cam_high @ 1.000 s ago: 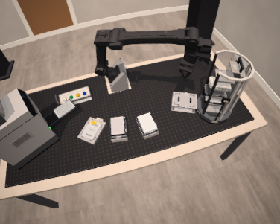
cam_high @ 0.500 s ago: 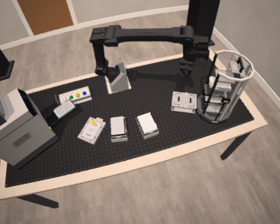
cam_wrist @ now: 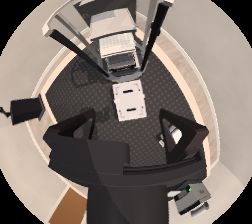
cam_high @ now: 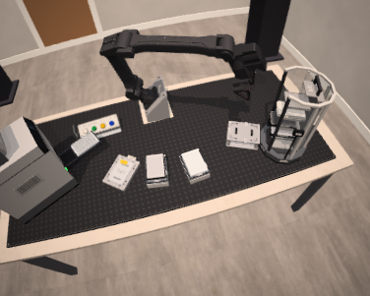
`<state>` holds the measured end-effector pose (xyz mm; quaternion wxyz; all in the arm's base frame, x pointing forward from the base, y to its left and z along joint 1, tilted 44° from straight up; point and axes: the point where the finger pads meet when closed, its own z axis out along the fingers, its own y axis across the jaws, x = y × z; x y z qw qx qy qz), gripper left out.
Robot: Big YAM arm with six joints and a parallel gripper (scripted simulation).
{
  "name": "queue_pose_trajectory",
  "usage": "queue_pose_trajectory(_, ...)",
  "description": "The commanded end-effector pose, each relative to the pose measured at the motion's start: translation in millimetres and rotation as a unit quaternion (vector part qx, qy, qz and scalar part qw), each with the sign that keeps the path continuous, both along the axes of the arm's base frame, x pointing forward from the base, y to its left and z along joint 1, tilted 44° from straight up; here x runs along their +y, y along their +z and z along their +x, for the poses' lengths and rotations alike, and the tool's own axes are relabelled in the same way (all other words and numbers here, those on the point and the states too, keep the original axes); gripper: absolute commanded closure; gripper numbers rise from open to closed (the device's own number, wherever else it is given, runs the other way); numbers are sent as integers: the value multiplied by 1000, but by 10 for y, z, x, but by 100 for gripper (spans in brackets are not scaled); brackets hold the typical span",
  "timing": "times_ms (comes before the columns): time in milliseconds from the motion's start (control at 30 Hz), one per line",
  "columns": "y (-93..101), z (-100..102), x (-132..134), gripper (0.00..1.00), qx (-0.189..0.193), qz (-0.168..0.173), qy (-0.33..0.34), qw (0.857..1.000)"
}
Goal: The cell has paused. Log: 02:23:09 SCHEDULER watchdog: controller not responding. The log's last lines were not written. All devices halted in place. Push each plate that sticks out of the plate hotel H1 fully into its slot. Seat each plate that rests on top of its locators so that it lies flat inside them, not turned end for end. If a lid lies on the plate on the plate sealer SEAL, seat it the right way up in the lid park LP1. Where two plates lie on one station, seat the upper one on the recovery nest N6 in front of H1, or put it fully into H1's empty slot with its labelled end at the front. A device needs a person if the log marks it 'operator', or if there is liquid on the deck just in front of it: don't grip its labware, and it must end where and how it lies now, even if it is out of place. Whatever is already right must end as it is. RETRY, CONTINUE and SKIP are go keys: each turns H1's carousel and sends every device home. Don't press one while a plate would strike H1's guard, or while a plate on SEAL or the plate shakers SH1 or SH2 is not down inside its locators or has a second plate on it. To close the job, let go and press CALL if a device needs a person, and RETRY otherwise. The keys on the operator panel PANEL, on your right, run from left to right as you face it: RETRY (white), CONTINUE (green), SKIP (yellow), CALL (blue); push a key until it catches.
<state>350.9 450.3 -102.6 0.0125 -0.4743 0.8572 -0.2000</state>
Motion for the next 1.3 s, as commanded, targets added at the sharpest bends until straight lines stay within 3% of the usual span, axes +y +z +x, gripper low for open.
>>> queue_pose_trajectory(0,39,97,-11,0,-11,39,31,999)
queue_pose_trajectory(233,42,98,-10,0,-34,105,74,991)
queue_pose_trajectory(300,42,98,-10,0,-34,105,74,991)
queue_pose_trajectory(400,43,98,-10,0,-44,132,92,986)
queue_pose_trajectory(800,51,99,-14,0,-83,241,164,953)
queue_pose_trajectory(867,51,99,-14,0,-83,241,164,953)
queue_pose_trajectory(900,-139,51,-81,0,-71,231,163,957)
queue_pose_trajectory(1267,-104,17,-52,0,-71,230,166,956)
